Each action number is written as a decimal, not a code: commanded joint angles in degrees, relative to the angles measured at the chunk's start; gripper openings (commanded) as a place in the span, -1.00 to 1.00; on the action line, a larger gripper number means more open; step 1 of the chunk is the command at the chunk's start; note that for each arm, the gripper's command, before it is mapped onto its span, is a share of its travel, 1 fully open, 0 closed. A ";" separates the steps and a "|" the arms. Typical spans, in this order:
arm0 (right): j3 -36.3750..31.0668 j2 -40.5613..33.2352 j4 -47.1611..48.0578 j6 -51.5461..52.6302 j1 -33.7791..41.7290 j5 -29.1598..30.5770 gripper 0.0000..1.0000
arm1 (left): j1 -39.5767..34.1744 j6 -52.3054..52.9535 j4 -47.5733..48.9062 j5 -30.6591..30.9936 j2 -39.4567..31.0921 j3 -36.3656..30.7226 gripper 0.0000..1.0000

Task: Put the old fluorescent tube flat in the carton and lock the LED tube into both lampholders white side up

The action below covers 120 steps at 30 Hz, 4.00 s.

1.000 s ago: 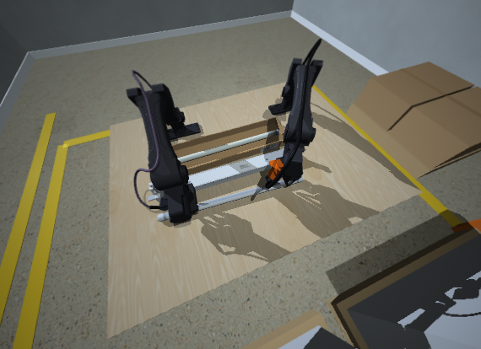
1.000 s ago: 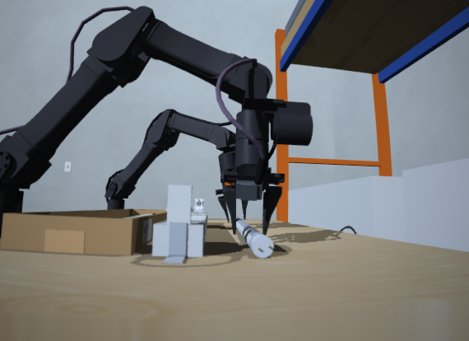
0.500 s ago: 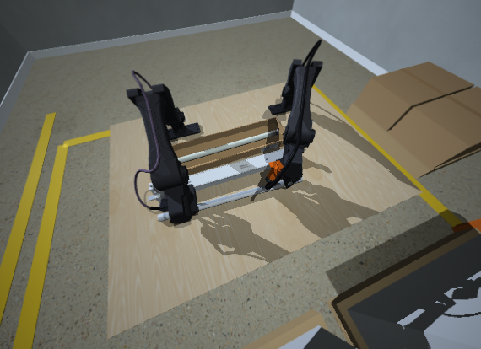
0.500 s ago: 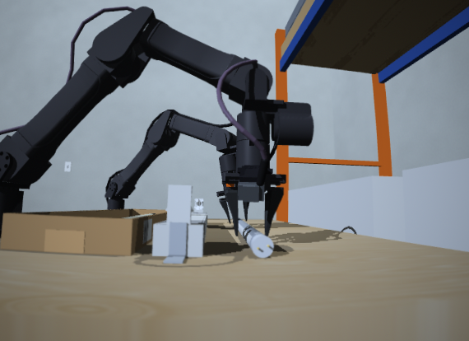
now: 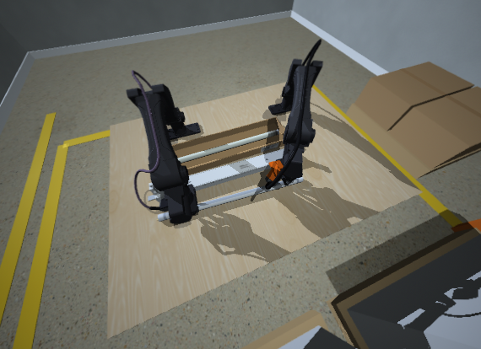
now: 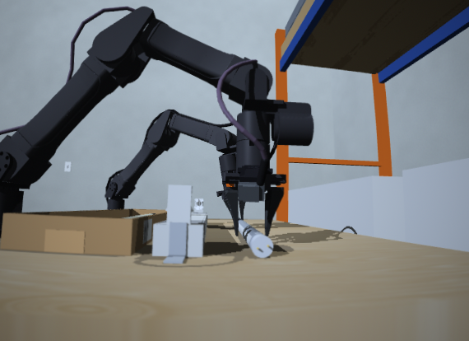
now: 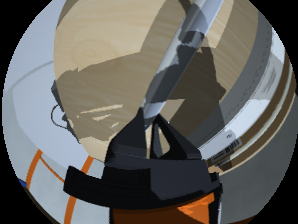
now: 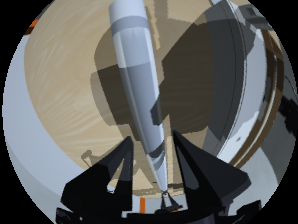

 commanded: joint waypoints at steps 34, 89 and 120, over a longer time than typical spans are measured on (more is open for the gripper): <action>2.59 -1.79 -1.80 -0.09 -0.64 0.53 -0.78 | 0.03 -0.32 -1.76 0.03 -2.36 2.10 -0.78; 5.38 -1.81 -5.63 -0.54 -0.67 0.76 -0.78 | -0.57 -0.73 -4.72 -0.23 -3.34 5.09 -0.78; 2.87 -4.39 -3.94 -0.26 -0.39 0.72 -0.78 | 0.20 -0.43 -2.25 -0.78 -5.02 2.47 -0.78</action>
